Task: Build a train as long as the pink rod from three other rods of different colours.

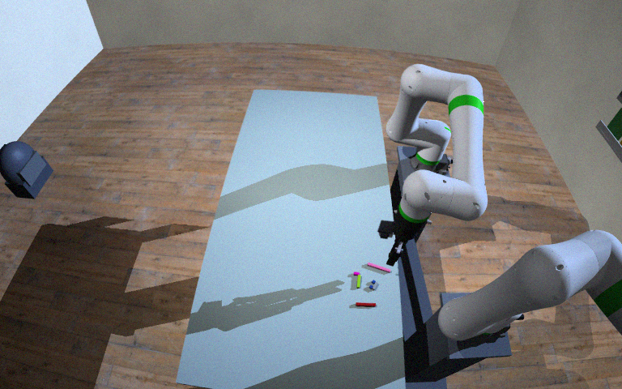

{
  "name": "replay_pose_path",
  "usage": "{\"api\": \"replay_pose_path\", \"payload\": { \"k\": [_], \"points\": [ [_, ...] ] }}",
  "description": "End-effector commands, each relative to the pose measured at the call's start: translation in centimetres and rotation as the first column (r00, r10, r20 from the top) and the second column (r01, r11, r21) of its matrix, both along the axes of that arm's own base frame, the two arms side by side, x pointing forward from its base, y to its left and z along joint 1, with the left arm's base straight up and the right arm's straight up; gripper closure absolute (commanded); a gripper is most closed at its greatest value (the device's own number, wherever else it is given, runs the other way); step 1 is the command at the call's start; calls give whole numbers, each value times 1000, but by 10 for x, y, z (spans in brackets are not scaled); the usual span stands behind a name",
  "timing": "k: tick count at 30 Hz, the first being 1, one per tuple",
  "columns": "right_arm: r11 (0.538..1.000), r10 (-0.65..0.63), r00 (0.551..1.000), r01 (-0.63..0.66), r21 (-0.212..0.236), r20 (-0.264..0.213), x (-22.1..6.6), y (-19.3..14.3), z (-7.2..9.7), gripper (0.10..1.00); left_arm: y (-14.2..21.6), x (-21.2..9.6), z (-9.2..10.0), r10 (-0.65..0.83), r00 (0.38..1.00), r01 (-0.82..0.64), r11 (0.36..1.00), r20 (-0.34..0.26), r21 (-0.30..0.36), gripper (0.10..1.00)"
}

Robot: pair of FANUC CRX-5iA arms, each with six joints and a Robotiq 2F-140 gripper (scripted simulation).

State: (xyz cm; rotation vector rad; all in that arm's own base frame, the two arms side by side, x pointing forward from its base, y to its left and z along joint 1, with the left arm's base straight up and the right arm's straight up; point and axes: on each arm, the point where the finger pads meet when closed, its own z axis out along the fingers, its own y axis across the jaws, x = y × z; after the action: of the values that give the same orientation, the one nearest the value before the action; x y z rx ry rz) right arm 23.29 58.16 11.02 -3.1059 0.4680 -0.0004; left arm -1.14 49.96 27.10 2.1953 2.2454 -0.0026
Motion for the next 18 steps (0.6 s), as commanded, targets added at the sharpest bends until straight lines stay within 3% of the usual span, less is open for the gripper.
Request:
{"api": "replay_pose_path", "payload": {
  "k": [1, 8, 9, 18],
  "points": [
    [1000, 0, 1000, 0, 1, 0, 0, 0, 14, 867, 0, 0, 1, 0, 1000, 0, 1000, 0, 2, 98],
    [1000, 0, 1000, 0, 1, 0, 0, 0, 17, 867, 0, 0, 1, 0, 1000, 0, 1000, 0, 2, 98],
    [1000, 0, 1000, 0, 1, 0, 0, 0, 17, 98, 0, 0, 1, 0, 1000, 0, 1000, 0, 2, 98],
    [1000, 0, 1000, 0, 1, 0, 0, 0, 17, 98, 0, 0, 1, 0, 1000, 0, 1000, 0, 2, 98]
  ]
}}
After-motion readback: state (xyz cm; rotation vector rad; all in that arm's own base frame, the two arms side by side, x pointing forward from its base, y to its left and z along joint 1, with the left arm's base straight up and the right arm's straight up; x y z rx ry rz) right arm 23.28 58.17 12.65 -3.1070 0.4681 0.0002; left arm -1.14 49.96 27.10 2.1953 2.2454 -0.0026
